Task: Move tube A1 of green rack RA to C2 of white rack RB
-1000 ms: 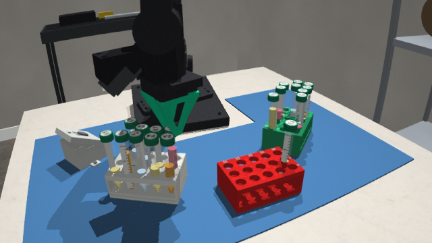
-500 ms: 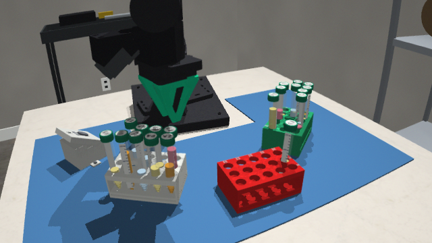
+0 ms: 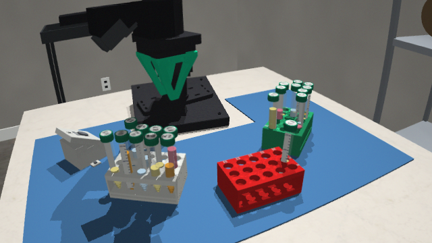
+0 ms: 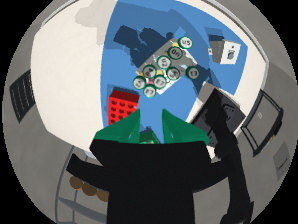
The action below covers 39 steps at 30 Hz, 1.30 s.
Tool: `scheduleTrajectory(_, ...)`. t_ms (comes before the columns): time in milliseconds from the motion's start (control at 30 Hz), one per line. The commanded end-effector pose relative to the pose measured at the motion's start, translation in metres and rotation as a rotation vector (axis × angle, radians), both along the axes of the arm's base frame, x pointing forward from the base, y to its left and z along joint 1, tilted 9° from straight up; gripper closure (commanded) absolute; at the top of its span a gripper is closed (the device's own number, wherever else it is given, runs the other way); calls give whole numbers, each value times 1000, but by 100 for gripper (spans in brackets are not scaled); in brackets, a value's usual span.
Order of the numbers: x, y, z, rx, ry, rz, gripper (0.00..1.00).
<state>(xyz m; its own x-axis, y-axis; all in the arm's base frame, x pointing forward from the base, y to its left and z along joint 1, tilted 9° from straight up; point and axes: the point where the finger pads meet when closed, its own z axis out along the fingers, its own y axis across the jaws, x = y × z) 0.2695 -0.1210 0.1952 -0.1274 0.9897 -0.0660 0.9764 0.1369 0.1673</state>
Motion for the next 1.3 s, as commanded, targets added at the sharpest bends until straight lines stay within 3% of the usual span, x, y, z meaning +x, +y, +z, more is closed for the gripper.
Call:
scheduleTrajectory(0, -6, 2, 11, 0, 8, -1, 70)
scheduleTrajectory(233, -5, 15, 10, -11, 11, 65, 70)
scheduleTrajectory(733, -3, 115, 5, -92, 31, 557, 70)
scheduleTrajectory(800, -3, 115, 5, -92, 31, 557, 70)
scheduleTrajectory(867, -3, 124, 5, -103, 33, 623, 70)
scheduleTrajectory(1267, -2, 124, 5, -172, 49, 1017, 70)
